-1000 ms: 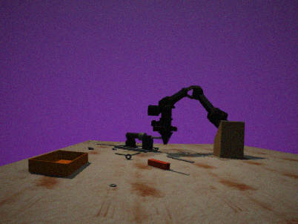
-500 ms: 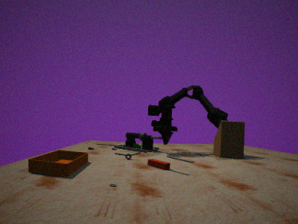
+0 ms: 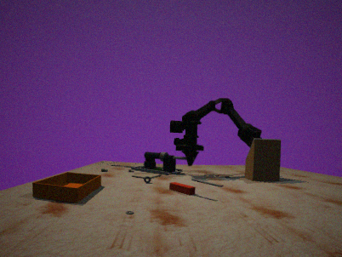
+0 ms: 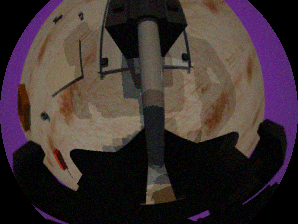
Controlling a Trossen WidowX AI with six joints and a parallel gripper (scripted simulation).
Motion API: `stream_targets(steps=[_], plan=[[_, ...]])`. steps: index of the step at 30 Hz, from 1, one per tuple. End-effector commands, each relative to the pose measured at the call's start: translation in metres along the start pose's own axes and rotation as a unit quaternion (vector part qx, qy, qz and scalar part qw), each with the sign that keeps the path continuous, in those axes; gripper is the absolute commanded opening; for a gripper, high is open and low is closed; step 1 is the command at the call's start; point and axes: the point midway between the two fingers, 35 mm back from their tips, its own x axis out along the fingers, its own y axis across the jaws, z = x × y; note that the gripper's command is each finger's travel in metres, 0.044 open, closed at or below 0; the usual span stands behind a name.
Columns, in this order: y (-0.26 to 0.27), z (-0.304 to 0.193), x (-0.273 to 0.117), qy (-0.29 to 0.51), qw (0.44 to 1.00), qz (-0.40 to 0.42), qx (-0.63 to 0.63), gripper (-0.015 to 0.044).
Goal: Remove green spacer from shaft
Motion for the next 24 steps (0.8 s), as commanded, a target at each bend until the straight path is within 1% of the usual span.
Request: stream_targets(steps=[1,24], plan=[[0.0,0.0002,0.0,0.001,1.0,0.0,0.001,0.0],[0.0003,0.0082,-0.0009,0.001,1.0,0.0,0.001,0.0]])
